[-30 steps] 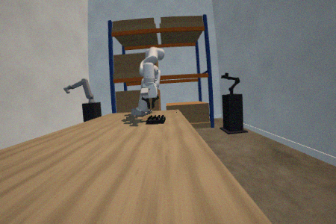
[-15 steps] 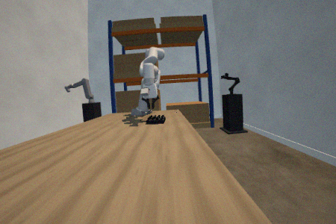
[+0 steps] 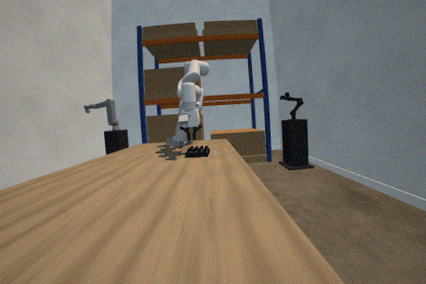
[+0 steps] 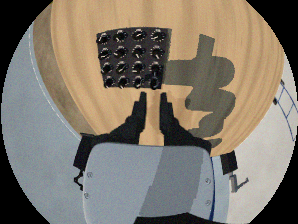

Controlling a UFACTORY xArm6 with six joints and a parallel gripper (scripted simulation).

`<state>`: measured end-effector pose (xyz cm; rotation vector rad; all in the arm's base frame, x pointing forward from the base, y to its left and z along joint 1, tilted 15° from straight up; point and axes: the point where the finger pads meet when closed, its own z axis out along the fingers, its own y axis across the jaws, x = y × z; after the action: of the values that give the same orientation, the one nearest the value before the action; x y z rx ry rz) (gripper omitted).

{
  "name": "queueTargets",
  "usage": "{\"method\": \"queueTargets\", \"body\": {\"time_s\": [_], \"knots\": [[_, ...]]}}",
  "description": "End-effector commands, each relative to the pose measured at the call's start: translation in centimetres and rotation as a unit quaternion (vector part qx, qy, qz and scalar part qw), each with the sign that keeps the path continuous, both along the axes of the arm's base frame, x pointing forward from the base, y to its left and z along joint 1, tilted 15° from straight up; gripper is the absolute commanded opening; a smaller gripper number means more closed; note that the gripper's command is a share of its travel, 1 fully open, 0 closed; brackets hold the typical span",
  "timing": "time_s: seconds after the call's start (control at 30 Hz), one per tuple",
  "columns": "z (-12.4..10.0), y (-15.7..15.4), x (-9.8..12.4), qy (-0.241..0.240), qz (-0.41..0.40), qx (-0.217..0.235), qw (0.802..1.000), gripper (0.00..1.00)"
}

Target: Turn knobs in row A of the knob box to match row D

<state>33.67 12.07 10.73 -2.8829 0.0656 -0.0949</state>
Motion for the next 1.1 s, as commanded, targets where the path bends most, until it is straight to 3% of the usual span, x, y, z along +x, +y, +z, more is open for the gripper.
{"method": "queueTargets", "body": {"time_s": [0.0, 1.07], "knots": [[-0.3, 0.1, 0.2, -0.002, 0.000, 0.001, 1.000, 0.19], [-2.6, 0.7, 0.4, -0.002, 0.000, 0.001, 1.000, 0.19]]}}
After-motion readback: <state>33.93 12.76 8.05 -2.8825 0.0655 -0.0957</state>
